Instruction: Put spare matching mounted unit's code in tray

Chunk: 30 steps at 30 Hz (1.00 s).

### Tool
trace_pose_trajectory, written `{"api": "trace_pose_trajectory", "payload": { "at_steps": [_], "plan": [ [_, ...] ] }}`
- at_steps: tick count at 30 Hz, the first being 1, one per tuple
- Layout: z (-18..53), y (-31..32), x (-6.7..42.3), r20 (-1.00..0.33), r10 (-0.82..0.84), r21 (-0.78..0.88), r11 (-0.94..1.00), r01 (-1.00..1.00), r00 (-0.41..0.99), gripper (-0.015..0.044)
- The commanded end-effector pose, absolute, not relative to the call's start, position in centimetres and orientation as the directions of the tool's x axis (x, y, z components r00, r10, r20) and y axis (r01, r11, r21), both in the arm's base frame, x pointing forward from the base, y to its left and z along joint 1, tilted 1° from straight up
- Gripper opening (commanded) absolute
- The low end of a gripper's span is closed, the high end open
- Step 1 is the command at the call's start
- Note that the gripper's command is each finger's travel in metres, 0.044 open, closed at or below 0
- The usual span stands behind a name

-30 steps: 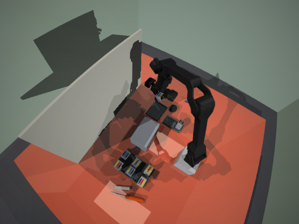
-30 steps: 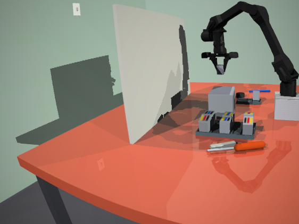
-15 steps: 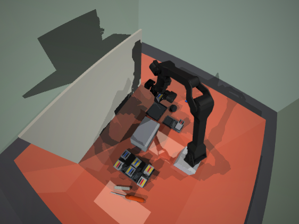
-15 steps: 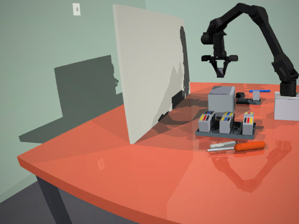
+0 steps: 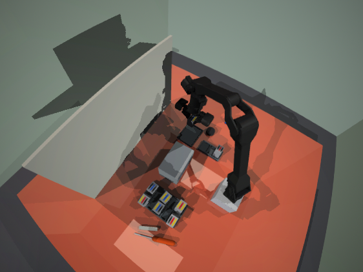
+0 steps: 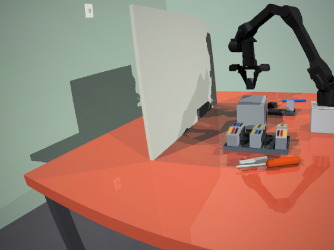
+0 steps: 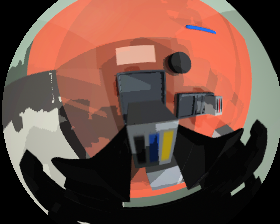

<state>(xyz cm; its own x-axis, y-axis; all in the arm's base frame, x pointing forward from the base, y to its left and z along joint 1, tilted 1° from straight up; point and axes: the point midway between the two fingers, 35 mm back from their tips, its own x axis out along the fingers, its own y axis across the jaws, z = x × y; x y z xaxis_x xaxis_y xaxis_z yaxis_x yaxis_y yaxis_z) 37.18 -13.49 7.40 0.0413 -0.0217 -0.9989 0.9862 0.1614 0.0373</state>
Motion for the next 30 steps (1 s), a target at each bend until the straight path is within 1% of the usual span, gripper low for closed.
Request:
{"api": "trace_pose_trajectory", "payload": {
  "at_steps": [1,30],
  "plan": [
    [6.8,-13.4,37.0,-0.999,-0.018,0.031,0.159,0.987,0.035,0.0000],
    [3.7,-13.5,37.1,-0.999,-0.018,0.031,0.159,0.987,0.035,0.0000]
  ]
}}
